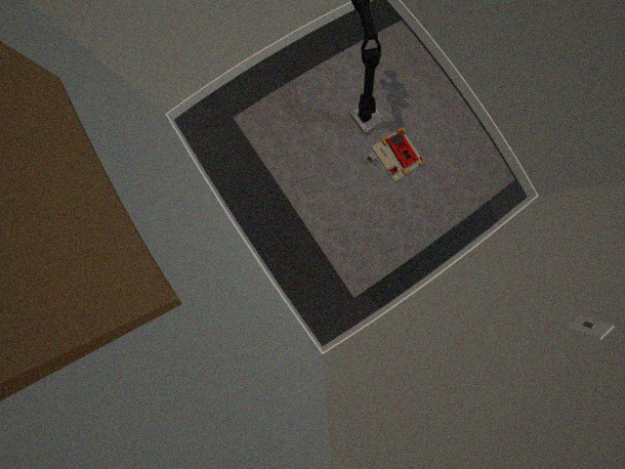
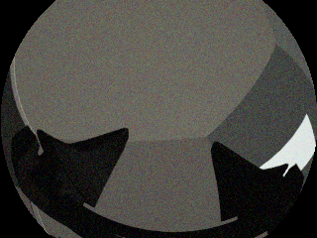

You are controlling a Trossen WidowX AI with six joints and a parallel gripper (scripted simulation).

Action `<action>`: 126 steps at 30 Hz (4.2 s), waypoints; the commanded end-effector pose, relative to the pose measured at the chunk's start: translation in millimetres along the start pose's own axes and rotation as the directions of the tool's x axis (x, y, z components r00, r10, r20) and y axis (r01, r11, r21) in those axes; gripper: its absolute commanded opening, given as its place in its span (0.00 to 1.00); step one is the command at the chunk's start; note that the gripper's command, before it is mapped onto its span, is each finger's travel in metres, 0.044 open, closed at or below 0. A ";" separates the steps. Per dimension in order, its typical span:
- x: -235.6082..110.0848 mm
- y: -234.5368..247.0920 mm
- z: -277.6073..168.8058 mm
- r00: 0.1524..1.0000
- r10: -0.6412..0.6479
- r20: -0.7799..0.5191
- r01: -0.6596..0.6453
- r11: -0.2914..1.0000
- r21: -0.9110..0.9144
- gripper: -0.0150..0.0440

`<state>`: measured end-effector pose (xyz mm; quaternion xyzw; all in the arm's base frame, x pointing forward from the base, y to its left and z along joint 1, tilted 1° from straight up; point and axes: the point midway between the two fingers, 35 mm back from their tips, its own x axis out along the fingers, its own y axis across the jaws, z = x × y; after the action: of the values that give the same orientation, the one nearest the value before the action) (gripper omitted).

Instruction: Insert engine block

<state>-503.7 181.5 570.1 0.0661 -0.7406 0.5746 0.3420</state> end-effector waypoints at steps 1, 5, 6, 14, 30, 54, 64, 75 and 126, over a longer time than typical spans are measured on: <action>0.0 0.0 0.0 1.000 0.000 0.000 0.000 1.000 0.000 0.98; -2.7 13.6 -36.4 0.997 0.049 -0.054 -0.052 0.998 -0.047 1.00; -4.5 18.6 -51.2 0.995 0.068 -0.076 -0.073 0.995 -0.064 1.00; -34.1 48.7 -166.3 0.944 0.208 -0.257 -0.257 0.951 -0.171 1.00; -160.6 54.1 -363.8 0.686 0.392 -0.613 -0.615 0.763 -0.200 1.00; -488.0 -19.0 -528.6 -0.034 0.441 -0.897 -0.818 0.504 0.279 1.00; -636.6 -66.8 -515.7 -0.363 0.418 -0.832 -0.717 0.446 0.537 1.00; -773.5 -114.0 -449.1 -0.651 0.392 -0.649 -0.479 0.451 0.753 1.00; -925.8 -75.1 -10.6 -0.592 0.797 0.122 0.703 0.435 0.563 1.00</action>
<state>239.6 -106.3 102.3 -0.5440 0.4656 0.5289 0.4556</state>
